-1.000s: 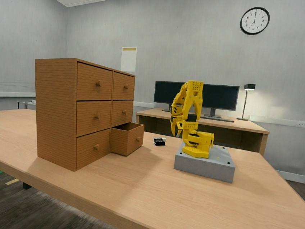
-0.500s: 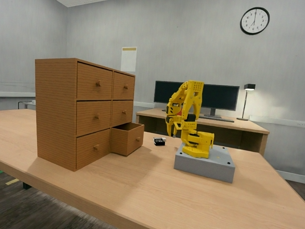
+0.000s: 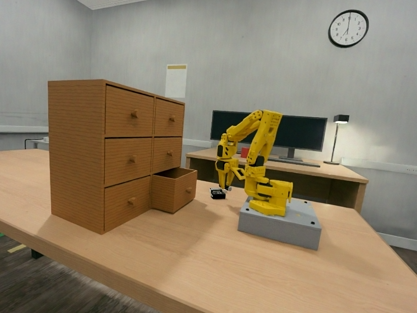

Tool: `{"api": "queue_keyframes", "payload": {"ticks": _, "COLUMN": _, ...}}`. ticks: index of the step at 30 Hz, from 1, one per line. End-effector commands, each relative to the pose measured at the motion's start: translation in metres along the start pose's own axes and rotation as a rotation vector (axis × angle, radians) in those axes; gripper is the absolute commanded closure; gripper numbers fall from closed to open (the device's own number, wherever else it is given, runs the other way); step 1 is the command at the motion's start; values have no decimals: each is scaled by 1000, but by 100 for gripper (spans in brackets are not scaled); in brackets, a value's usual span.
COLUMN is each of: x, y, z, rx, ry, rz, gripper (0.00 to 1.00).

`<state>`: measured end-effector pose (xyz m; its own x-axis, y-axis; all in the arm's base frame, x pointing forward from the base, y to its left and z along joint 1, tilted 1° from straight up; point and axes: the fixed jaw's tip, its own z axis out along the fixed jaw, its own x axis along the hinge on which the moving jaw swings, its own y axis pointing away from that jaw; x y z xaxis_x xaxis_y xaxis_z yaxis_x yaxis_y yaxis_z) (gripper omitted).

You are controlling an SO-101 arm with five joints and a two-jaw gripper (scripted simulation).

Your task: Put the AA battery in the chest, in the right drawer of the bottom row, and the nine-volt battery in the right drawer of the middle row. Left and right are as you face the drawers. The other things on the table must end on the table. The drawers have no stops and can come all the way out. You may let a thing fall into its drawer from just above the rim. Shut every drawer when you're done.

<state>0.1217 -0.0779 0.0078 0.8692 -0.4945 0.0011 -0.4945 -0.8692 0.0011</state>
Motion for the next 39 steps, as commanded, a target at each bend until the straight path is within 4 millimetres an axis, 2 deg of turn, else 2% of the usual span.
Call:
{"api": "queue_keyframes", "payload": {"ticks": 1, "x": -1, "y": -5, "z": -1, "rx": 1, "ry": 13, "rz": -34, "gripper": 100}}
{"api": "queue_keyframes", "payload": {"ticks": 10, "x": -1, "y": -5, "z": -1, "rx": 1, "ry": 13, "rz": -34, "gripper": 100}}
{"api": "queue_keyframes", "payload": {"ticks": 20, "x": 4, "y": -45, "z": -1, "rx": 3, "ry": 12, "rz": -296, "gripper": 100}}
{"api": "queue_keyframes", "payload": {"ticks": 33, "x": -5, "y": -90, "z": -1, "rx": 5, "ry": 12, "rz": -579, "gripper": 100}}
{"api": "queue_keyframes", "payload": {"ticks": 39, "x": -5, "y": -90, "z": -1, "rx": 5, "ry": 12, "rz": -579, "gripper": 100}}
